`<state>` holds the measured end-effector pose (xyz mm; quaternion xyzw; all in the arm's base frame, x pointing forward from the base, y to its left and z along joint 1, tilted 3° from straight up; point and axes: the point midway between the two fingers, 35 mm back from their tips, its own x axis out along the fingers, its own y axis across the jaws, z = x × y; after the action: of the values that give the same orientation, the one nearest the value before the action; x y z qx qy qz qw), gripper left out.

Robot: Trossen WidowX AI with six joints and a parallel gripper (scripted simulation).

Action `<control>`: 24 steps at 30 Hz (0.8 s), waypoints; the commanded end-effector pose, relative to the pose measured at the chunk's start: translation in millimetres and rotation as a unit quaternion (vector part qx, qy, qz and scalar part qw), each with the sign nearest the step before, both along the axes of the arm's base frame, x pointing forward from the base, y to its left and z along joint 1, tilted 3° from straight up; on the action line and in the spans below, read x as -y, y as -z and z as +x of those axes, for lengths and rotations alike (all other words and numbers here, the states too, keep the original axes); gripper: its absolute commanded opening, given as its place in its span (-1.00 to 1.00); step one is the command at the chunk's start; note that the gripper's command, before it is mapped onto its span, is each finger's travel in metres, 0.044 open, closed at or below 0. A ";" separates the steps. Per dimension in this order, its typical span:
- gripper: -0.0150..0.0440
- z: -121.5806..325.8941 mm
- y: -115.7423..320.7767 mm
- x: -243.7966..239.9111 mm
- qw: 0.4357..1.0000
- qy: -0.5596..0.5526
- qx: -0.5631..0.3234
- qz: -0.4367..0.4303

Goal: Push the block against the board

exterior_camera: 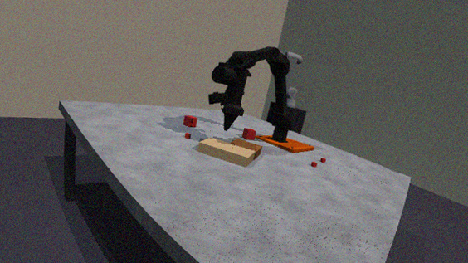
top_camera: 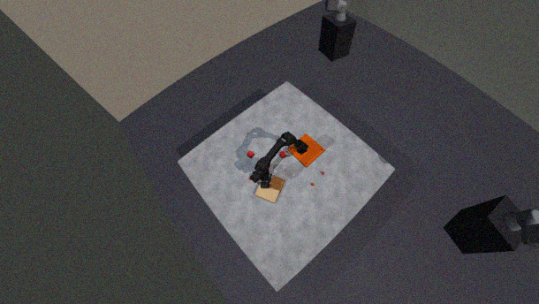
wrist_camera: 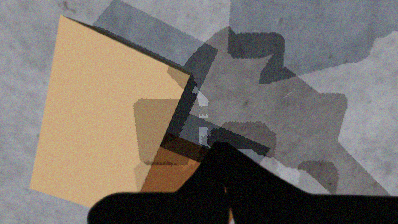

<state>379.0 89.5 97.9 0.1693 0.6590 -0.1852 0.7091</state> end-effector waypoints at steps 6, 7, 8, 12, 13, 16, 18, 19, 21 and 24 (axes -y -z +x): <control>-0.49 -10.0 0.7 -18.2 0.987 -0.161 -0.006 -0.008; -0.49 -11.1 0.8 -20.0 0.984 -0.178 -0.007 -0.009; -0.49 -12.2 0.9 -21.9 0.981 -0.195 -0.008 -0.010; -0.49 -16.6 1.4 -29.1 0.965 -0.262 -0.011 -0.014; -0.49 -17.7 1.5 -30.9 0.960 -0.279 -0.012 -0.014; -0.49 -21.2 1.8 -36.2 0.944 -0.328 -0.014 -0.017; -0.49 -23.6 2.0 -39.7 0.932 -0.361 -0.015 -0.019; -0.49 -24.7 2.1 -41.4 0.926 -0.377 -0.016 -0.020; -0.49 -27.1 2.4 -44.8 0.912 -0.408 -0.017 -0.021; -0.49 -30.8 2.7 -49.9 0.890 -0.455 -0.019 -0.024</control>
<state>353.0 132.6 95.2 -0.1294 0.6798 0.0982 0.7151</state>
